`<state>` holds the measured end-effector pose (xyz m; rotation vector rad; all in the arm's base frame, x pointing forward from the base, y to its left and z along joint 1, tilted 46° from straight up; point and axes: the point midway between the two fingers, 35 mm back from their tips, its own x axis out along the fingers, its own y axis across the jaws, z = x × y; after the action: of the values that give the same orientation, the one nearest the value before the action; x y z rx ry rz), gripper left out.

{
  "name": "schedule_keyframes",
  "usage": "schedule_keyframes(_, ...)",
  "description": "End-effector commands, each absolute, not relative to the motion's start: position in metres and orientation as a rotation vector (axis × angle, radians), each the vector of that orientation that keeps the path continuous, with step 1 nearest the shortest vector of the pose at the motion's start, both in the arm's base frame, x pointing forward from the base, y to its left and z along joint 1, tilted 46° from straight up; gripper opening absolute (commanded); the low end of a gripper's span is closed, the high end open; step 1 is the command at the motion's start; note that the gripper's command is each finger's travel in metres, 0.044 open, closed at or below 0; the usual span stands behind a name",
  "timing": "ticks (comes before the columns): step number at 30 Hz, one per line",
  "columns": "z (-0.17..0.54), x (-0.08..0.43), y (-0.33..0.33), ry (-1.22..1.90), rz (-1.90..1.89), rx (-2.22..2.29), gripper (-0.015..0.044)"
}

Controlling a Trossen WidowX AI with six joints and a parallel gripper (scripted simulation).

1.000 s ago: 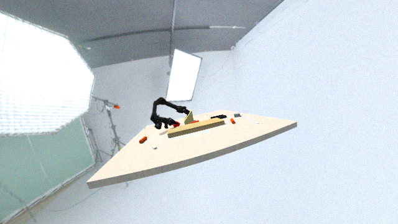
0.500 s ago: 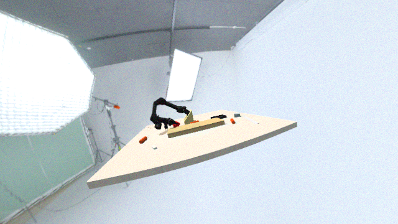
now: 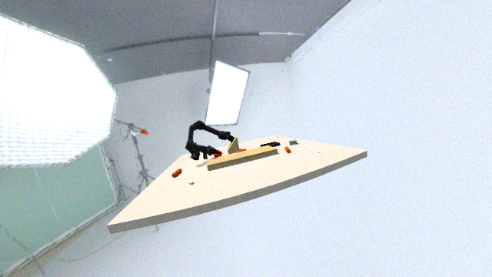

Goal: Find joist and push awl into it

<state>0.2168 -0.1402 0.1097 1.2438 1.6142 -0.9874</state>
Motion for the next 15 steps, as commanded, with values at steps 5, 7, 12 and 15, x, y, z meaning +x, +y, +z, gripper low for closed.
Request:
schedule_keyframes(5,0.1088,0.2171,-0.1432,1.606,-0.995,1.238,0.0381)
schedule_keyframes(7,0.1088,0.2171,-0.1432,1.606,-0.995,1.238,0.0381)
schedule_keyframes(12,0.1088,0.2171,-0.1432,1.606,-0.995,1.238,0.0381)
schedule_keyframes(15,0.1095,0.2173,-0.1442,1.606,-0.995,1.238,0.0381)
